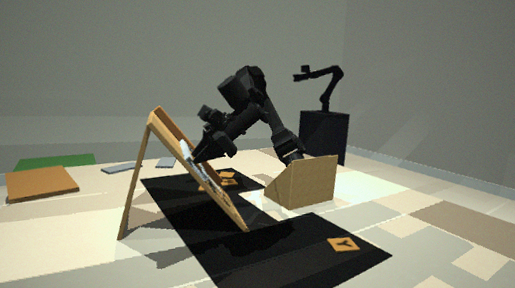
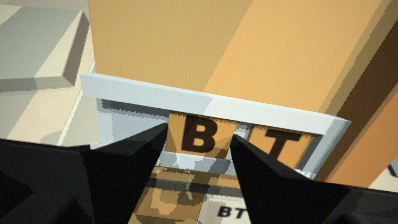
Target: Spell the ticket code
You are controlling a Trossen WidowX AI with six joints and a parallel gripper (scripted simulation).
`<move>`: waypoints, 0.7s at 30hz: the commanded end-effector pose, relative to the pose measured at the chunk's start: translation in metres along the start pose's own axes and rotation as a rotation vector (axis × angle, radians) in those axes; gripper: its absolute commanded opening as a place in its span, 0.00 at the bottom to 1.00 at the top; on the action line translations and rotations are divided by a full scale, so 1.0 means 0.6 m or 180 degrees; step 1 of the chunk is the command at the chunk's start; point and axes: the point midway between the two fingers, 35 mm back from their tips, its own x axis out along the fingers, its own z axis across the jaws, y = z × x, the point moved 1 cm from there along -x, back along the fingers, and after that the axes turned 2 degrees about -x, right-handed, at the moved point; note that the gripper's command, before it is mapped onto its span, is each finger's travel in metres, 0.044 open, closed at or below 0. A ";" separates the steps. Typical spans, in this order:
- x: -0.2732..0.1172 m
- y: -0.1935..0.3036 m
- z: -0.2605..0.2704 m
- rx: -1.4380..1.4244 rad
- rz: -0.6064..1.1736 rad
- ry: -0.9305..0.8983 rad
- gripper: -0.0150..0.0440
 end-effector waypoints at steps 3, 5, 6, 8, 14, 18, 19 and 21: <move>0.000 0.003 -0.006 -0.0012 0.0004 -0.0011 0.25; 0.000 0.003 -0.008 -0.0012 0.0004 -0.0011 0.25; 0.000 0.003 -0.009 -0.0012 0.0004 -0.0011 0.25; 0.000 0.003 -0.010 -0.0013 0.0004 -0.0010 0.25; 0.000 0.000 -0.009 -0.0001 0.0001 0.0001 0.43; 0.000 0.000 -0.009 -0.0001 0.0001 0.0001 0.61; -0.001 0.000 -0.009 -0.0007 0.0003 -0.0005 0.65; -0.007 0.000 -0.010 -0.0012 0.0005 -0.0010 0.74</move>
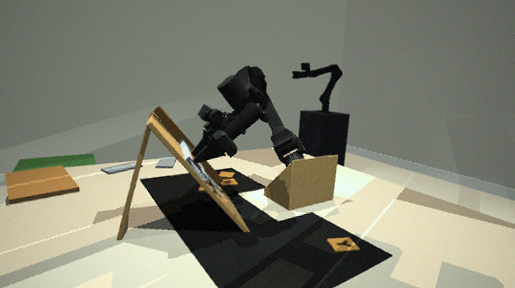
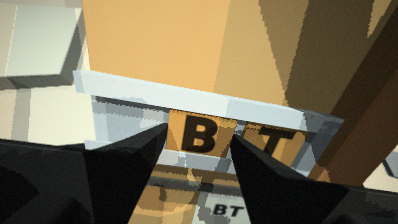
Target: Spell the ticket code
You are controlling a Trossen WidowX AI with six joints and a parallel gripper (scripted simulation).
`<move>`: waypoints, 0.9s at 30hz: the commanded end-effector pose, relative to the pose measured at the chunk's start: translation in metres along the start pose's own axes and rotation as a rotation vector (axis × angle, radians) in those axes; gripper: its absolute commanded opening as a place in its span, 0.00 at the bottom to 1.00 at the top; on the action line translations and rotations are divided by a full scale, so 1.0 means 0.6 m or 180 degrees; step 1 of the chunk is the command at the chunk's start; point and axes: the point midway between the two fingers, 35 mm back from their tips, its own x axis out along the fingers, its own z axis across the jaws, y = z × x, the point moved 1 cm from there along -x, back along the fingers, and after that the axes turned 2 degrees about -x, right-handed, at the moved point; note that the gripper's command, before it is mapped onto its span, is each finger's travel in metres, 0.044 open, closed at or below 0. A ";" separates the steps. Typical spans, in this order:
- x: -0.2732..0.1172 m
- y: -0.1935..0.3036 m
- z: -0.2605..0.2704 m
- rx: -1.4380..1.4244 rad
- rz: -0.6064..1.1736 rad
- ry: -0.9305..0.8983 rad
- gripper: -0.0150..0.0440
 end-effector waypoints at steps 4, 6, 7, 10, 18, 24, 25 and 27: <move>-0.014 -0.002 -0.001 0.0005 -0.0002 -0.0006 0.75; -0.019 -0.002 -0.001 0.0005 -0.0001 -0.0006 0.75; -0.021 -0.002 -0.001 0.0005 -0.0001 -0.0006 0.75; -0.026 -0.003 -0.001 0.0004 0.0000 -0.0007 0.75; -0.038 0.001 0.003 0.0005 0.0001 -0.0008 0.75; -0.048 0.003 0.004 0.0005 0.0002 -0.0009 0.75; -0.049 0.004 0.005 0.0005 0.0002 -0.0009 0.75; -0.052 0.004 0.005 0.0005 0.0002 -0.0009 0.75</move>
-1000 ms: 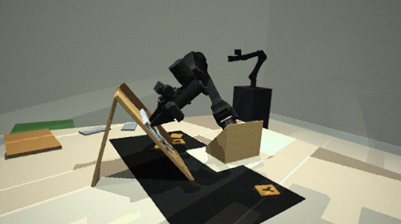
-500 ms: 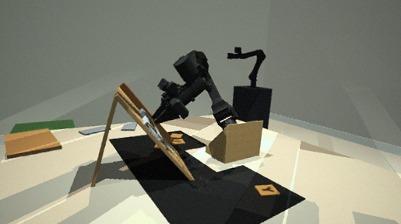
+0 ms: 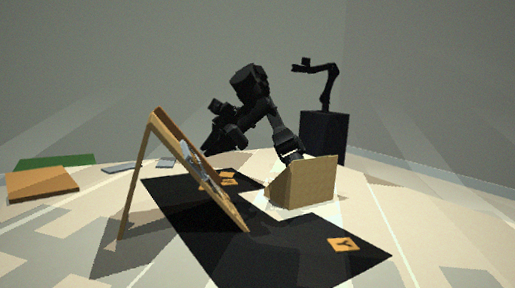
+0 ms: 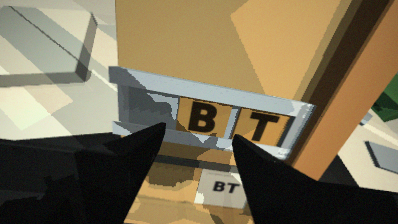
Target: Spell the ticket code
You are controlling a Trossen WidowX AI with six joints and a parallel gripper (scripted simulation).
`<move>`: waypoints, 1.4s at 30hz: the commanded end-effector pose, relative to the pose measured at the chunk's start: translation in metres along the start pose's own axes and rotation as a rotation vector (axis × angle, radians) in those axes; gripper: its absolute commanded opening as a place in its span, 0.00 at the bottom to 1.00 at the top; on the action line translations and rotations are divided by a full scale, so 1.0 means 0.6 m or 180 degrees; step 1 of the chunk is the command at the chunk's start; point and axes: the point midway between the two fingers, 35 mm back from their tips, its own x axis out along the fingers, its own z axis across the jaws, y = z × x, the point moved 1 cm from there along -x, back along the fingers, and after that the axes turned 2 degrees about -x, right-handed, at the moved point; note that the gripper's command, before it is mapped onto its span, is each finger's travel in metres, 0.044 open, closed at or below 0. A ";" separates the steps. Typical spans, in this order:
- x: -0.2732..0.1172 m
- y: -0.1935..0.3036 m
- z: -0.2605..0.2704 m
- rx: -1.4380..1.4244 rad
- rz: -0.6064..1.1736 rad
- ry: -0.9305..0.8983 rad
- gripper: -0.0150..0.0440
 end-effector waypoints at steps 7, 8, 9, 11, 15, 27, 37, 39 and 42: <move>-0.014 0.000 0.000 0.0013 -0.0004 0.0011 0.75; -0.015 0.000 -0.001 0.0013 -0.0004 0.0011 0.75; -0.017 0.000 -0.001 0.0013 -0.0003 0.0011 0.75; -0.019 -0.001 -0.001 0.0013 -0.0003 0.0011 0.75; -0.023 -0.002 -0.002 0.0013 -0.0003 0.0010 0.75; -0.024 -0.001 -0.002 -0.0005 0.0005 -0.0001 0.49; -0.024 -0.001 -0.002 -0.0005 0.0005 -0.0001 0.25; -0.024 -0.001 -0.002 -0.0005 0.0005 -0.0001 0.25; -0.021 -0.005 0.004 -0.0012 0.0062 -0.0028 0.25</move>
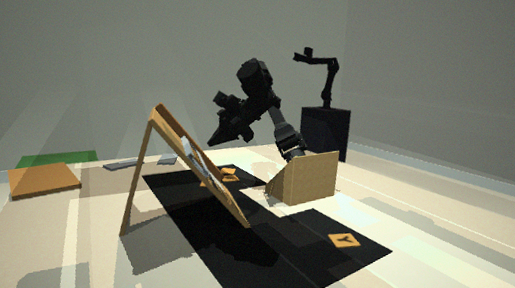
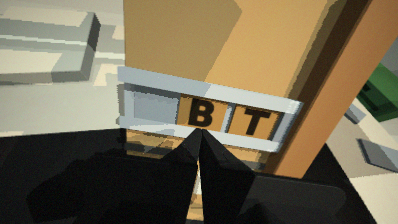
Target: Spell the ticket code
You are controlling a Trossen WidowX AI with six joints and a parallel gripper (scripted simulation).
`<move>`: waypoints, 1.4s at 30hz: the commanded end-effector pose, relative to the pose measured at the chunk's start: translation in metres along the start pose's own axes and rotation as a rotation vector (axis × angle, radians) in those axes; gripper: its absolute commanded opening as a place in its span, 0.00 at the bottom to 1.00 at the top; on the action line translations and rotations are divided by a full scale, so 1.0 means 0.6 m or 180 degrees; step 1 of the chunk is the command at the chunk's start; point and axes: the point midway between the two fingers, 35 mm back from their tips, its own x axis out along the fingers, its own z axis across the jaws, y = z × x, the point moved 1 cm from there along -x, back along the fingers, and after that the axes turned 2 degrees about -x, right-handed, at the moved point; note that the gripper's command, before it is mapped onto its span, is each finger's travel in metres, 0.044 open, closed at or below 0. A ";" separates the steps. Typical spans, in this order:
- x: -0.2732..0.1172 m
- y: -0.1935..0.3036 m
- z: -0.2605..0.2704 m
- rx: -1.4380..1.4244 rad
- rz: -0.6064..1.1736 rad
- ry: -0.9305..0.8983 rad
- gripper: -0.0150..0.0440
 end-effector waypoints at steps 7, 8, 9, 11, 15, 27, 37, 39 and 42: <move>0.025 -0.036 0.045 -0.0034 0.0737 -0.0219 0.25; 0.028 -0.040 0.049 -0.0033 0.0852 -0.0232 0.25; 0.030 -0.042 0.052 -0.0031 0.0969 -0.0241 0.25; 0.034 -0.047 0.056 -0.0023 0.1212 -0.0244 0.25; 0.038 -0.053 0.057 0.0009 0.1724 -0.0191 0.25; 0.038 -0.056 0.049 0.0050 0.2187 -0.0075 0.25; 0.047 -0.057 0.049 0.0050 0.2186 -0.0074 0.25; 0.049 -0.057 0.049 0.0050 0.2186 -0.0074 0.25; 0.052 -0.057 0.049 0.0050 0.2185 -0.0074 0.25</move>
